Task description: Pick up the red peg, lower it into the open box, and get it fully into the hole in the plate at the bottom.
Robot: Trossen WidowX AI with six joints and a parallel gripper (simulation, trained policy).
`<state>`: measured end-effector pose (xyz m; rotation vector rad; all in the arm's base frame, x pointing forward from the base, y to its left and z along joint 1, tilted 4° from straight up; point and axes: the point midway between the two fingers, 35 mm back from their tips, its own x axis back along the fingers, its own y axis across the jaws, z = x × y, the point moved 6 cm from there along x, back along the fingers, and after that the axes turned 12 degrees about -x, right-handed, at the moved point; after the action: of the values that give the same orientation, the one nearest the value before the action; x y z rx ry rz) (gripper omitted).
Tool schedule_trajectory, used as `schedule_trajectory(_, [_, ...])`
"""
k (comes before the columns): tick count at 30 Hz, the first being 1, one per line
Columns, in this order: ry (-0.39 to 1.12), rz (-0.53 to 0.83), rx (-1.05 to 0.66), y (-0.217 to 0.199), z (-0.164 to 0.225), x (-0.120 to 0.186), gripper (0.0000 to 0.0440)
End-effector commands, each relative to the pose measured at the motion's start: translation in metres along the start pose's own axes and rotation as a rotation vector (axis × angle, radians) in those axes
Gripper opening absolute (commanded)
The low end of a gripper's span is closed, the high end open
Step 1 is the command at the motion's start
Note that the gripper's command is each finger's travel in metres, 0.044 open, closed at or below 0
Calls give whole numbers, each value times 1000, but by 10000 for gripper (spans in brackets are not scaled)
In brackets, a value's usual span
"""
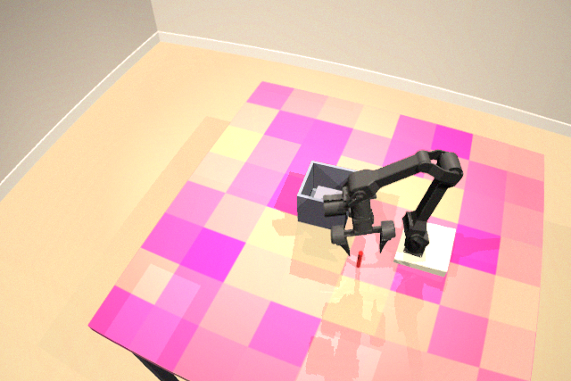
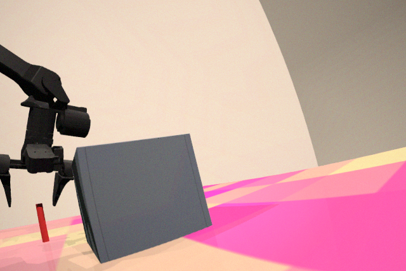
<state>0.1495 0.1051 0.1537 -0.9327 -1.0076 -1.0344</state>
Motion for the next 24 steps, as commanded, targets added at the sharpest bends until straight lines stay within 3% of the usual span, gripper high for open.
schedule_trajectory(1, [2, 13, -27, 0, -3, -11, 440])
schedule_trajectory(4, [-4, 13, -42, 1, -5, -19, 432])
schedule_trajectory(7, [-6, 8, -48, 3, -6, -25, 395])
schedule_trajectory(21, [2, 6, -12, 13, -6, -39, 52])
schedule_trajectory(24, [17, -5, 2, 14, -4, -37, 5])
